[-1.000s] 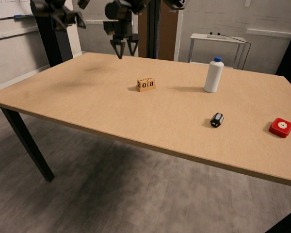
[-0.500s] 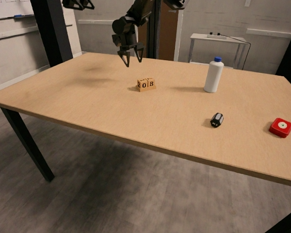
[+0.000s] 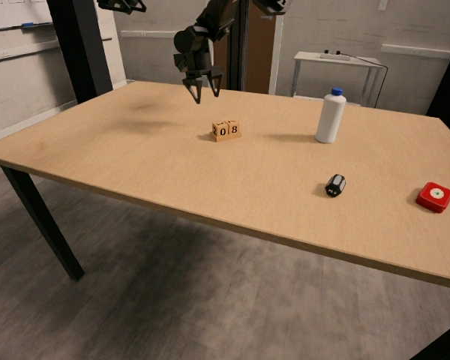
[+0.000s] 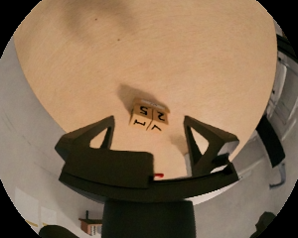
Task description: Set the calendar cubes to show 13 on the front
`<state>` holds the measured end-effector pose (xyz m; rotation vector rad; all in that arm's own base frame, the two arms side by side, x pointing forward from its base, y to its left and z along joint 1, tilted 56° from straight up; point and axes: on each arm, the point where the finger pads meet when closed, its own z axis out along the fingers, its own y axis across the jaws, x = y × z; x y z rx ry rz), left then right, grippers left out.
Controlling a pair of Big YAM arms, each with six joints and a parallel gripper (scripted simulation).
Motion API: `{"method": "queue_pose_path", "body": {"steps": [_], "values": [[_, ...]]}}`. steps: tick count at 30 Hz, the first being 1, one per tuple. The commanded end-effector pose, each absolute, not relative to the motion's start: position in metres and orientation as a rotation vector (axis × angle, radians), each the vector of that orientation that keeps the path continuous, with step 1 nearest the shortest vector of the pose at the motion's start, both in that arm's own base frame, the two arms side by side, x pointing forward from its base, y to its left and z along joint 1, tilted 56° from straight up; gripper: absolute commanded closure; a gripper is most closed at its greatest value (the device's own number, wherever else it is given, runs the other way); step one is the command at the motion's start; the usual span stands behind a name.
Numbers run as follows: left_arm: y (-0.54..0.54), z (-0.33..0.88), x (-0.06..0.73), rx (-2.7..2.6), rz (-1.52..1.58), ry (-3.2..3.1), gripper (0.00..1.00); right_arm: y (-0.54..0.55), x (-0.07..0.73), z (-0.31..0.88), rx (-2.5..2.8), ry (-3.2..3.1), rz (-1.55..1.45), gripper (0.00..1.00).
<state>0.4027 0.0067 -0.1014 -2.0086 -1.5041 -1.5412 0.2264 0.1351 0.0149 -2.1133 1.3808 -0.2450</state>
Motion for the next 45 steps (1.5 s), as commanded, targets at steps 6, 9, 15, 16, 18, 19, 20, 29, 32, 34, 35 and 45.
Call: {"method": "queue_pose_path", "body": {"steps": [6,9,15,16,18,19,20,29,32,34,35,45], "values": [[0.027,-0.095,0.403,-1.872,-1.586,-1.883,0.36,0.136,0.23,0.018,-2.108,1.389,-0.244,0.0],[0.035,-0.093,0.407,-1.803,-1.583,-2.091,0.36,0.136,0.23,0.018,-2.108,1.389,-0.244,0.0],[0.046,-0.09,0.41,-1.675,-1.568,-2.367,0.36,0.136,0.23,0.018,-2.108,1.389,-0.244,0.0],[0.049,-0.089,0.411,-1.632,-1.557,-2.452,0.36,0.136,0.23,0.018,-2.108,1.389,-0.244,0.0],[0.055,-0.087,0.413,-1.559,-1.535,-2.585,0.36,0.136,0.23,0.018,-2.108,1.389,-0.244,0.0],[0.057,-0.087,0.414,-1.525,-1.524,-2.641,0.36,0.136,0.23,0.018,-2.108,1.389,-0.244,0.0],[0.06,-0.086,0.414,-1.488,-1.512,-2.699,0.36,0.136,0.23,0.018,-2.108,1.389,-0.244,0.0],[0.101,-0.065,0.414,-1.147,-1.54,-3.0,0.36,0.136,0.23,0.018,-2.108,1.389,-0.244,0.0],[0.105,-0.064,0.413,-1.152,-1.539,-2.99,0.36,0.136,0.23,0.018,-2.108,1.389,-0.244,0.0],[0.098,-0.07,0.411,-1.2,-1.522,-2.968,0.36,0.136,0.23,0.018,-2.108,1.389,-0.244,0.0],[0.098,-0.07,0.411,-1.199,-1.523,-2.967,0.36,0.136,0.23,0.018,-2.108,1.389,-0.244,0.0],[0.108,-0.077,0.415,-1.171,-1.53,-2.973,0.36,0.136,0.23,0.018,-2.108,1.389,-0.244,0.0]]}}
